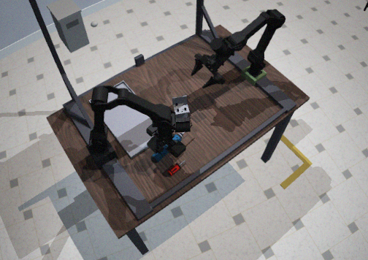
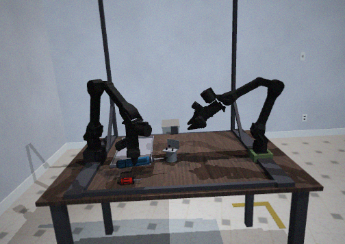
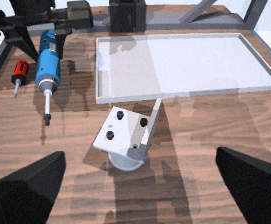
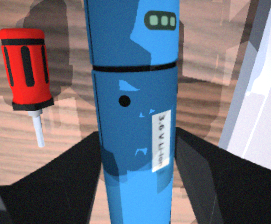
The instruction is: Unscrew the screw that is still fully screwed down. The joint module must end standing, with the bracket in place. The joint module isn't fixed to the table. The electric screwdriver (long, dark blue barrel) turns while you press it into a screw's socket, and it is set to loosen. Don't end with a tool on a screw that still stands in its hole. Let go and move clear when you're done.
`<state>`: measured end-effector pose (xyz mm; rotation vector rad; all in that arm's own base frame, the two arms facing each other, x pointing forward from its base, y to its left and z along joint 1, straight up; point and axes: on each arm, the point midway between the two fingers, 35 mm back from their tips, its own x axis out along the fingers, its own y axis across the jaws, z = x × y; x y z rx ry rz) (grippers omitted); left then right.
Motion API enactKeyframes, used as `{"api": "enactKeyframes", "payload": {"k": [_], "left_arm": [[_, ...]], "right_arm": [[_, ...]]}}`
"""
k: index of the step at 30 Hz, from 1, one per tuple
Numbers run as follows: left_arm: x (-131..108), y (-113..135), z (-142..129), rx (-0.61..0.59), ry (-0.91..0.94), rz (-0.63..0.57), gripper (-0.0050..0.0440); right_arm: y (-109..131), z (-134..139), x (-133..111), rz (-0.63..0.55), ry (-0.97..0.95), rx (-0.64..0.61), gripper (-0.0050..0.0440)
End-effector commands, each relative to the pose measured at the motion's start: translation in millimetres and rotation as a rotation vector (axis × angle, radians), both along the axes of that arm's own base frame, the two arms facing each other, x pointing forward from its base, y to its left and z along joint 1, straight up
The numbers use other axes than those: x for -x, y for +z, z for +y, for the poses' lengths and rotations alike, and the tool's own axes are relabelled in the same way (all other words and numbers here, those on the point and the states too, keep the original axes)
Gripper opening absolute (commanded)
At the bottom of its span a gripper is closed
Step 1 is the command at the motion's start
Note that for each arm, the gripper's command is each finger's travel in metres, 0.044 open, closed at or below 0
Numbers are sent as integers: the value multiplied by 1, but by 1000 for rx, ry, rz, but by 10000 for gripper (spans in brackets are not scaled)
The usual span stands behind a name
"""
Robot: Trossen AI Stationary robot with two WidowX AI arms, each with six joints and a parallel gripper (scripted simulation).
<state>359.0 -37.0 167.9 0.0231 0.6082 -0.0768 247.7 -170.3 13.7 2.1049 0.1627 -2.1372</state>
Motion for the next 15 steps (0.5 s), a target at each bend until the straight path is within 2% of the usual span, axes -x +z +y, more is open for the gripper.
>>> {"api": "enactKeyframes", "payload": {"k": [1, 10, 15], "left_arm": [[-2, 8, 0, 2, 1, -20, 440], [-2, 8, 0, 2, 1, -20, 440], [-2, 8, 0, 2, 1, -20, 440]], "right_arm": [[10, -8, 0, 4, -85, 4, 160], [13, -7, 1, 3, -104, 3, 160], [3, -6, 2, 21, -102, -8, 160]]}}
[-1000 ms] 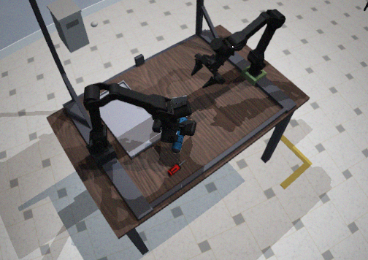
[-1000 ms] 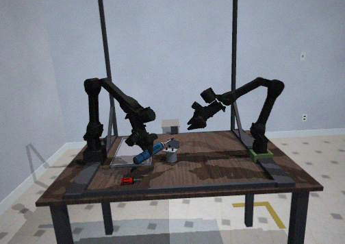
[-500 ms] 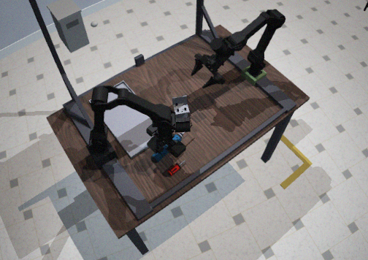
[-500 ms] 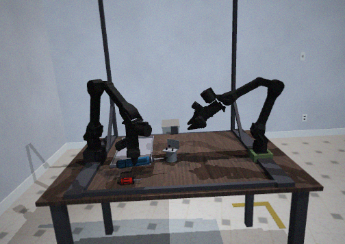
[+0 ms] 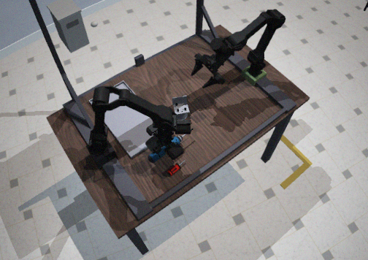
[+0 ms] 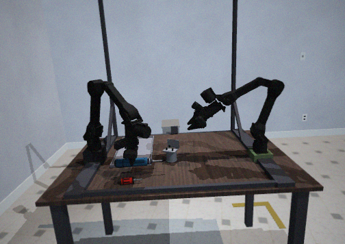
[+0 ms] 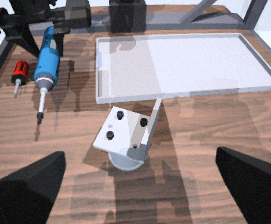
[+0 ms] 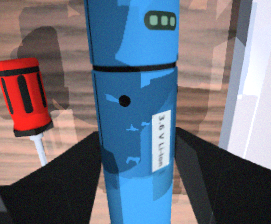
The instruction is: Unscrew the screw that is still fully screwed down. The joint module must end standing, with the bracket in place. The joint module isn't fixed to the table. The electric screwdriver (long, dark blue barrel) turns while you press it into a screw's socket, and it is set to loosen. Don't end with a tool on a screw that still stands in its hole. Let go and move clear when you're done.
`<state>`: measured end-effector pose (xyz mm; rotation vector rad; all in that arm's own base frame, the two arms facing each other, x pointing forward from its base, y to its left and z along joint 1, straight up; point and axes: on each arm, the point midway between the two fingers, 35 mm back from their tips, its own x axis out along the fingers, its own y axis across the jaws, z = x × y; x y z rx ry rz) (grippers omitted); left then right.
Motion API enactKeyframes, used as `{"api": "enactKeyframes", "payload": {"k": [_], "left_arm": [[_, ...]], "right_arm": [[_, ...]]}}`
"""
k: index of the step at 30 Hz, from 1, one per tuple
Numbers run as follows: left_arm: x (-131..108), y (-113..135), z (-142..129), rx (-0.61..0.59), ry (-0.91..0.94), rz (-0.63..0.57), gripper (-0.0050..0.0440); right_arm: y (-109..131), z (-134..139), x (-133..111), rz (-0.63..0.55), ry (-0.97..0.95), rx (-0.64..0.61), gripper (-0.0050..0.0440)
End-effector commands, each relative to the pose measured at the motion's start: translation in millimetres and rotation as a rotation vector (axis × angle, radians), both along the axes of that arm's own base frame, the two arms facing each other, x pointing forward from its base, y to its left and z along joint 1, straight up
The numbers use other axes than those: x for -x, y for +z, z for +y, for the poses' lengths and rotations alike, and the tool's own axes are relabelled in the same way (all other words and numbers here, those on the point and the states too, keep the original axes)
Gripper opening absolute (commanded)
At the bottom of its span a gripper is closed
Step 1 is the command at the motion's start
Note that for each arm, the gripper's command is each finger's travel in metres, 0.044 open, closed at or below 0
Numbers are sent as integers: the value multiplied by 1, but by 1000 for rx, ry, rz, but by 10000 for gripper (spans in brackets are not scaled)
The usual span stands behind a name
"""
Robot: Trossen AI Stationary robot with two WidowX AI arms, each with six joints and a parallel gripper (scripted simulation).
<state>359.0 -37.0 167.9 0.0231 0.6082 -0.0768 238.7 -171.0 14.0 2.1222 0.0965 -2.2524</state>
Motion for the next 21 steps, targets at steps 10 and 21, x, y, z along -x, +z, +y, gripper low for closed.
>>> {"api": "enactKeyframes", "payload": {"k": [10, 21], "left_arm": [[-2, 8, 0, 2, 1, -20, 440], [-2, 8, 0, 2, 1, -20, 440]], "right_arm": [[-33, -3, -6, -16, -1, 15, 160], [-35, -6, -11, -33, -2, 27, 160]]}}
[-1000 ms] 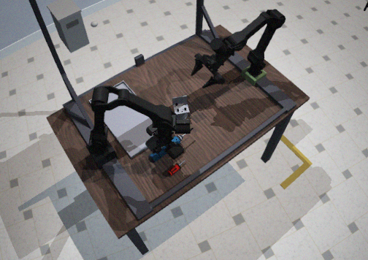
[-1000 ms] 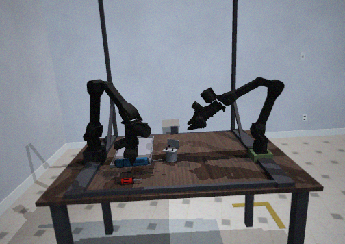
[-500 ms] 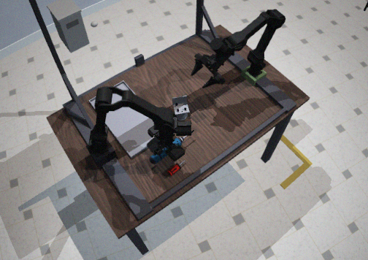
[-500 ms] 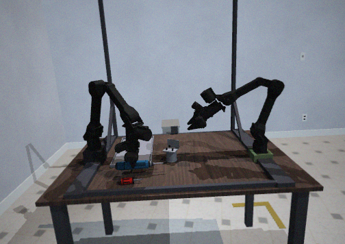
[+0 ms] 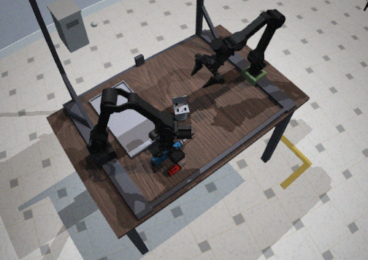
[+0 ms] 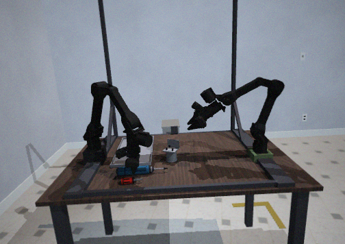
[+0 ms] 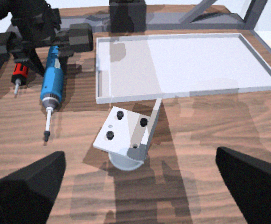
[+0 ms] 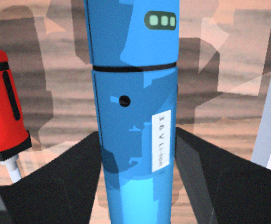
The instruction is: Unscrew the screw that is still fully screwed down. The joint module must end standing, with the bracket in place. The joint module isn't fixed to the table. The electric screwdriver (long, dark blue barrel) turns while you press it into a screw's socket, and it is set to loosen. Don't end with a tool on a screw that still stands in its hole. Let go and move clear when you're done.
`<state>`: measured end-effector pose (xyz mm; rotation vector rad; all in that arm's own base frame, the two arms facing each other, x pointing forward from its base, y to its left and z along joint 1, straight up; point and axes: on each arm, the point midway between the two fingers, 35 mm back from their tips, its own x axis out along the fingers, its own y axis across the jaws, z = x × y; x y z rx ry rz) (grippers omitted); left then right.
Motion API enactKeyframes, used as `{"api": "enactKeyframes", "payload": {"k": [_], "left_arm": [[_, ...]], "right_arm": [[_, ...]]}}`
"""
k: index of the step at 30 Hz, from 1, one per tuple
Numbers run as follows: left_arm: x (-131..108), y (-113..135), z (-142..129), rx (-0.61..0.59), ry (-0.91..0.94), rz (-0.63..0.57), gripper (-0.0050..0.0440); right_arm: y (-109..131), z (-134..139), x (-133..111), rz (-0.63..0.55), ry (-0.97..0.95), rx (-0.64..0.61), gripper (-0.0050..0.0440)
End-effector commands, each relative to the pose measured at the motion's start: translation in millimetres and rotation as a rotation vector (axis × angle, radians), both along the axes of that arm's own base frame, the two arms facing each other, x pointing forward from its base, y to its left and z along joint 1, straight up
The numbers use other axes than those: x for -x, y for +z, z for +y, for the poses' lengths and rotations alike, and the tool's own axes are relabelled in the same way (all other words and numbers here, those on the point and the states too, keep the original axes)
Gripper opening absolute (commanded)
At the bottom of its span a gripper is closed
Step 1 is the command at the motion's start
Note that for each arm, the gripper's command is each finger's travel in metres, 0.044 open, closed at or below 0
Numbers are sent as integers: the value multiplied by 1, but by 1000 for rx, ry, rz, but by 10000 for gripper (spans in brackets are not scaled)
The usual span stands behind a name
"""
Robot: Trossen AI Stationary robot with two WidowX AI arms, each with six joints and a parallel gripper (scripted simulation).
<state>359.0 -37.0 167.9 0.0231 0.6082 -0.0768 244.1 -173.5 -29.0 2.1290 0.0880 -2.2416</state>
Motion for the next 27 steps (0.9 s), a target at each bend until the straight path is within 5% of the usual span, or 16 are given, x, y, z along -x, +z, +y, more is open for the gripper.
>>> {"api": "enactKeyframes", "payload": {"k": [1, 4, 7, 11, 14, 21, 27], "left_arm": [[-2, 8, 0, 2, 1, -20, 440], [-2, 8, 0, 2, 1, -20, 440], [-2, 8, 0, 2, 1, -20, 440], [-2, 8, 0, 2, 1, -20, 440], [-2, 8, 0, 2, 1, -20, 440], [-2, 8, 0, 2, 1, -20, 440], [-2, 8, 0, 2, 1, -20, 440]], "right_arm": [[8, -4, -6, -25, 0, 21, 160], [8, -4, -6, -25, 0, 21, 160], [8, -4, -6, -25, 0, 21, 232], [8, -4, -5, -25, 0, 19, 245], [17, -6, -9, -41, 0, 32, 305], [28, -5, -9, -41, 0, 32, 305], [59, -4, -10, -42, 0, 32, 440]]}}
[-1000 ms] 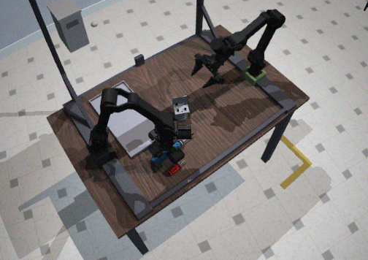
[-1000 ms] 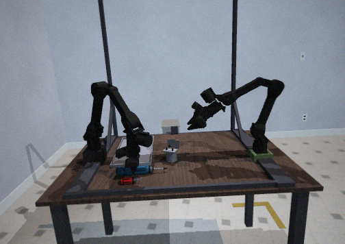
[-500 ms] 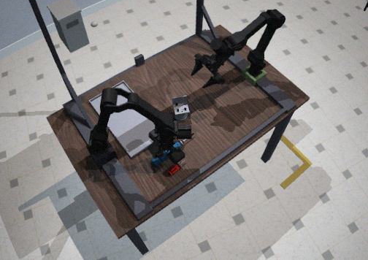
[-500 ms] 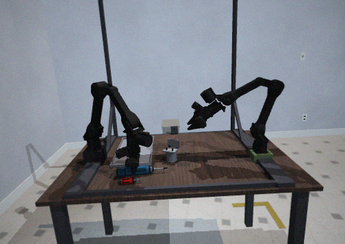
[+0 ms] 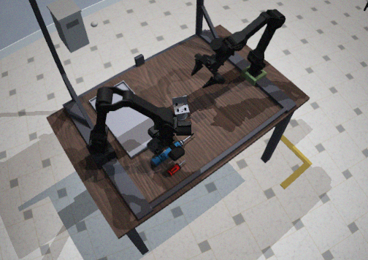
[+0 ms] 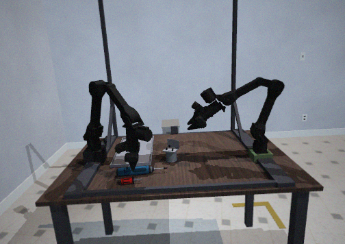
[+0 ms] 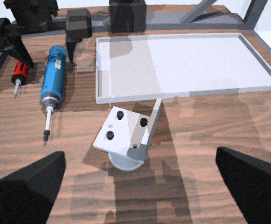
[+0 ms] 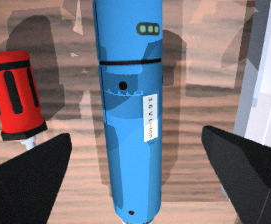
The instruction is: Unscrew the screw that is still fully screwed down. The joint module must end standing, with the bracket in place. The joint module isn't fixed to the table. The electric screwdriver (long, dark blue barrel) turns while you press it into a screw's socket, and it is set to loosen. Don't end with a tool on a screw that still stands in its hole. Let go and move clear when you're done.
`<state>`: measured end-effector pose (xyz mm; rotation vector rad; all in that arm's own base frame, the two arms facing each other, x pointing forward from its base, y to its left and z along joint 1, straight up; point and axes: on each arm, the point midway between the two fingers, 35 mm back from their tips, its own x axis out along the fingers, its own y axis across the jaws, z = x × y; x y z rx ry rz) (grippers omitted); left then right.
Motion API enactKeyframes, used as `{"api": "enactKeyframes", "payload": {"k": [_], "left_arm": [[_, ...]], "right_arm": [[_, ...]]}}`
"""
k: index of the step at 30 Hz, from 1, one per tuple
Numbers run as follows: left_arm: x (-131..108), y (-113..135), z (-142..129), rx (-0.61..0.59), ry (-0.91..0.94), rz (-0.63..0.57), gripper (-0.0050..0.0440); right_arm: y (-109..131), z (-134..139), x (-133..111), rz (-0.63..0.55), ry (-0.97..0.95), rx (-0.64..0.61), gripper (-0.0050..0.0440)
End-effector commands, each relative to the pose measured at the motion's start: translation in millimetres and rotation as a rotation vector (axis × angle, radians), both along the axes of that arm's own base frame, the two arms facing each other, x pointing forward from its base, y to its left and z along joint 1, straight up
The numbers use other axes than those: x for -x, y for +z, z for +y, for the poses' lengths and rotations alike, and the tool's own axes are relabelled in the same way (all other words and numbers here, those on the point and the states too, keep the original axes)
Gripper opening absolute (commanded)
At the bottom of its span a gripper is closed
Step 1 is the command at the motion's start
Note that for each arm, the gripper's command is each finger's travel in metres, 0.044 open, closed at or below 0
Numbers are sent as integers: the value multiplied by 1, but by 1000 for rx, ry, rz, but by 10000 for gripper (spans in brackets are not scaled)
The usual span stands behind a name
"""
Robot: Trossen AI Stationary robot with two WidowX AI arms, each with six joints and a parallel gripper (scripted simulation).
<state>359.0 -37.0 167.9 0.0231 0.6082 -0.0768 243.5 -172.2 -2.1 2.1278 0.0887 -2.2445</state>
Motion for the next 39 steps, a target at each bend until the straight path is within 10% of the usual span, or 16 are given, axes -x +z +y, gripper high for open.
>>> {"api": "enactKeyframes", "payload": {"k": [1, 39], "left_arm": [[-2, 8, 0, 2, 1, -20, 440], [-2, 8, 0, 2, 1, -20, 440]], "right_arm": [[39, -5, -10, -44, 1, 33, 440], [47, -4, -7, -28, 1, 20, 440]]}}
